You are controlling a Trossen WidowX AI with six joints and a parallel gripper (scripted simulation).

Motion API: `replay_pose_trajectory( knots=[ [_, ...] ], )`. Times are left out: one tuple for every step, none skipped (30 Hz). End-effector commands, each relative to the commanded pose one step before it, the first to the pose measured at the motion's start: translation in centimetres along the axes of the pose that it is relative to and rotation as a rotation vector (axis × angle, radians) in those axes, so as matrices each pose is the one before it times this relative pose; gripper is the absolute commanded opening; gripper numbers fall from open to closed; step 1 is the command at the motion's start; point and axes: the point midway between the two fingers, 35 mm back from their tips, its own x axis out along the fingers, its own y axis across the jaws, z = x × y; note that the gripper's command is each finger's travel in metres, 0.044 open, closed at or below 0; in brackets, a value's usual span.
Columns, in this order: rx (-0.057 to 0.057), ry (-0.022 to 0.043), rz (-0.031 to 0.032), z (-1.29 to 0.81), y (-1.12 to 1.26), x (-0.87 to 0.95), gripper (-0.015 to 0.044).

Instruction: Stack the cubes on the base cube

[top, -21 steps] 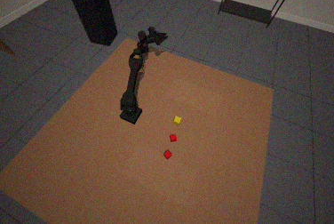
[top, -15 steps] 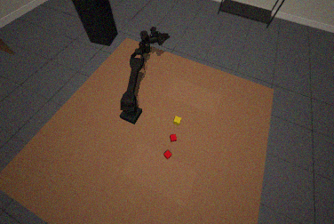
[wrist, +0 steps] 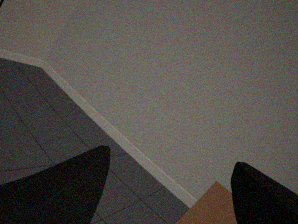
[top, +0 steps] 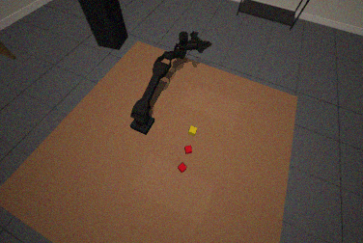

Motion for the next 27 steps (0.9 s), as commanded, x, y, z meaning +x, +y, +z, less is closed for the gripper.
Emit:
replay_pose_trajectory(
  knots=[
    [-0.0114,0.04972,0.00011,-1.673,-3.062,3.977,0.0265],
    [-0.0015,0.01298,-0.00155,-0.374,-0.774,0.874,0.0265],
    [-0.0011,0.0135,-0.00154,-0.381,-0.792,0.855,0.0265],
    [-0.0007,0.01402,-0.00154,-0.388,-0.809,0.836,0.0265],
    [-0.0003,0.01453,-0.00156,-0.394,-0.826,0.817,0.0265],
    [0.0001,0.01503,-0.00159,-0.399,-0.842,0.798,0.0265],
    [0.0006,0.01553,-0.00163,-0.404,-0.859,0.778,0.0265],
    [0.001,0.01601,-0.00168,-0.409,-0.874,0.758,0.0265],
    [0.0015,0.01649,-0.00175,-0.413,-0.89,0.738,0.0265],
    [0.002,0.01695,-0.00182,-0.416,-0.905,0.718,0.0265],
    [0.0025,0.01741,-0.00191,-0.419,-0.92,0.697,0.0265],
    [0.003,0.01785,-0.00201,-0.421,-0.934,0.677,0.0265],
    [0.0035,0.01828,-0.00212,-0.422,-0.948,0.656,0.0265],
    [0.004,0.0187,-0.00224,-0.424,-0.961,0.635,0.0265],
    [0.0045,0.01911,-0.00237,-0.425,-0.974,0.614,0.0265],
    [0.005,0.01951,-0.00251,-0.425,-0.986,0.592,0.0265],
    [0.0056,0.01989,-0.00266,-0.425,-0.998,0.571,0.0265],
    [0.0061,0.02026,-0.00281,-0.424,-1.01,0.55,0.0265],
    [0.0067,0.02062,-0.00297,-0.423,-1.02,0.529,0.0265],
    [0.0073,0.02096,-0.00314,-0.422,-1.031,0.507,0.0265],
    [0.0078,0.02129,-0.00332,-0.42,-1.04,0.486,0.0265],
    [0.0084,0.0216,-0.00349,-0.418,-1.05,0.465,0.0265],
    [0.009,0.0219,-0.00368,-0.416,-1.058,0.444,0.0265],
    [0.0096,0.02219,-0.00387,-0.414,-1.066,0.423,0.0265],
    [0.0102,0.02246,-0.00406,-0.411,-1.074,0.402,0.0265],
    [0.0108,0.02272,-0.00425,-0.408,-1.081,0.381,0.0265],
    [0.0114,0.02296,-0.00445,-0.404,-1.087,0.361,0.0265]
  ],
)
